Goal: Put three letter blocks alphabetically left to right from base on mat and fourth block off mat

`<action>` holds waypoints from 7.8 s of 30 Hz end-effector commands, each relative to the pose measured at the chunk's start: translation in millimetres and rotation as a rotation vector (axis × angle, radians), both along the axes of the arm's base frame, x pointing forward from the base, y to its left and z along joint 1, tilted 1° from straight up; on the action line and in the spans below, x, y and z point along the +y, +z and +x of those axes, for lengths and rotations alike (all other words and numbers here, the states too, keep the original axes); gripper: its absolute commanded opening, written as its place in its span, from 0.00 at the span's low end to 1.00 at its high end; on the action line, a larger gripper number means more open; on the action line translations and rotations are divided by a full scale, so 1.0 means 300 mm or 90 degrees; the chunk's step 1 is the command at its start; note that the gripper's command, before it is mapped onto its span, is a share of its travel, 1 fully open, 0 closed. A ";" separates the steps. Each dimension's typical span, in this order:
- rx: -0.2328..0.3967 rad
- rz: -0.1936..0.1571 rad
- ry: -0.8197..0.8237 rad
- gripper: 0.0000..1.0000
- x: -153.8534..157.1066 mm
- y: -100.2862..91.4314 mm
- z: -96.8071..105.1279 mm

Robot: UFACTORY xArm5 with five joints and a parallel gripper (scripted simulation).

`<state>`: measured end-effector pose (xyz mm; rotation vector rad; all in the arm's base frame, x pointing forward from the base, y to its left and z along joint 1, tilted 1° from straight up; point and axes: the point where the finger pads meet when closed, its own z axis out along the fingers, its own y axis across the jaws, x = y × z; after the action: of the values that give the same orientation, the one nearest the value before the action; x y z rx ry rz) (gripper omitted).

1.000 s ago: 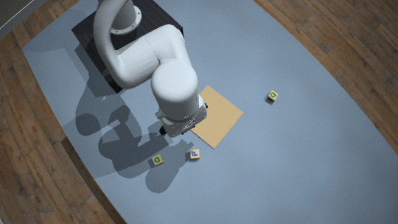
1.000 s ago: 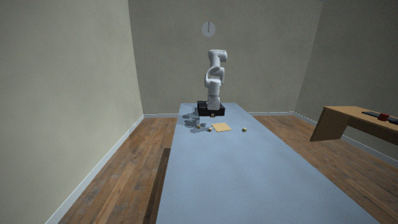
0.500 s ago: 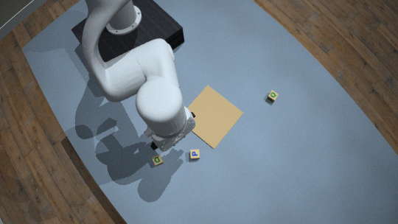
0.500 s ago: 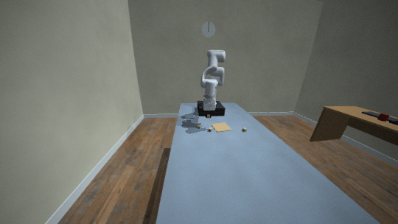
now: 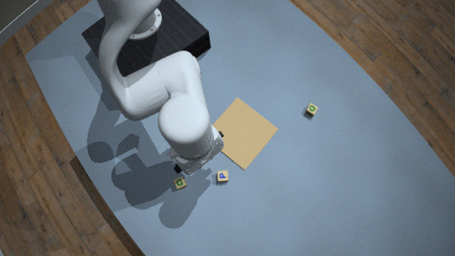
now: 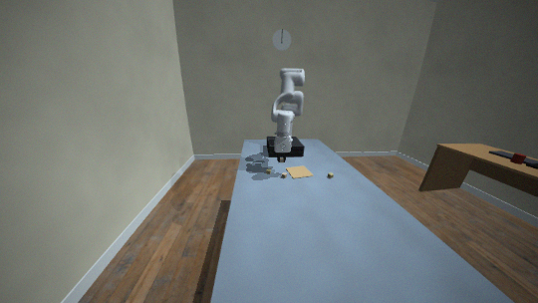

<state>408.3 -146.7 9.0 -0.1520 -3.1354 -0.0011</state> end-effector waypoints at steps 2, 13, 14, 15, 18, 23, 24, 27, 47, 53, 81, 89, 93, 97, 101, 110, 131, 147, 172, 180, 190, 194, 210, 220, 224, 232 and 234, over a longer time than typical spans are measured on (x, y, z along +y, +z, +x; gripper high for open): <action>0.000 0.000 0.000 0.21 0.000 -0.047 0.002; 0.000 0.000 0.000 0.21 0.001 -0.208 0.003; 0.000 0.000 0.000 0.21 0.001 -0.218 0.003; 0.000 0.000 0.000 0.21 0.001 -0.226 0.003; 0.000 0.000 0.000 0.21 0.001 -0.233 0.003; 0.000 0.000 0.000 0.21 0.001 -0.248 0.003; 0.000 0.000 0.000 0.21 0.001 -0.249 0.003; 0.000 0.000 0.000 0.21 0.001 -0.249 0.003; 0.000 0.000 0.000 0.21 0.001 -0.249 0.003; 0.000 0.000 0.000 0.21 0.001 -0.249 0.003; 0.000 0.000 0.000 0.21 0.001 -0.261 0.003; 0.000 0.000 0.000 0.21 0.001 -0.261 0.003; 0.000 0.000 0.000 0.21 0.001 -0.261 0.003; 0.000 0.000 0.000 0.21 0.001 -0.261 0.003; 0.000 0.000 0.000 0.21 0.001 -0.261 0.003; 0.000 0.000 0.000 0.21 0.001 -0.261 0.003; 0.000 0.000 0.000 0.38 0.001 -0.261 0.003; 0.000 0.000 0.000 0.42 0.001 -0.259 0.003; 0.000 0.000 0.000 0.42 -0.002 0.018 0.002; 0.000 0.000 0.000 1.00 -0.003 0.037 0.002; 0.000 0.000 0.000 1.00 -0.003 0.037 0.002; 0.000 0.000 0.000 1.00 -0.003 0.037 0.002; 0.000 0.000 0.130 1.00 -0.043 0.032 0.001; 0.000 0.001 0.293 1.00 -0.094 0.026 -0.002; 0.000 0.001 0.371 1.00 -0.119 0.023 -0.005; 0.000 0.002 0.519 1.00 -0.166 0.017 -0.011; 0.000 0.002 0.556 1.00 -0.178 0.015 -0.012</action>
<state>404.1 -193.2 13.2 1.0270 -2.9646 -0.0064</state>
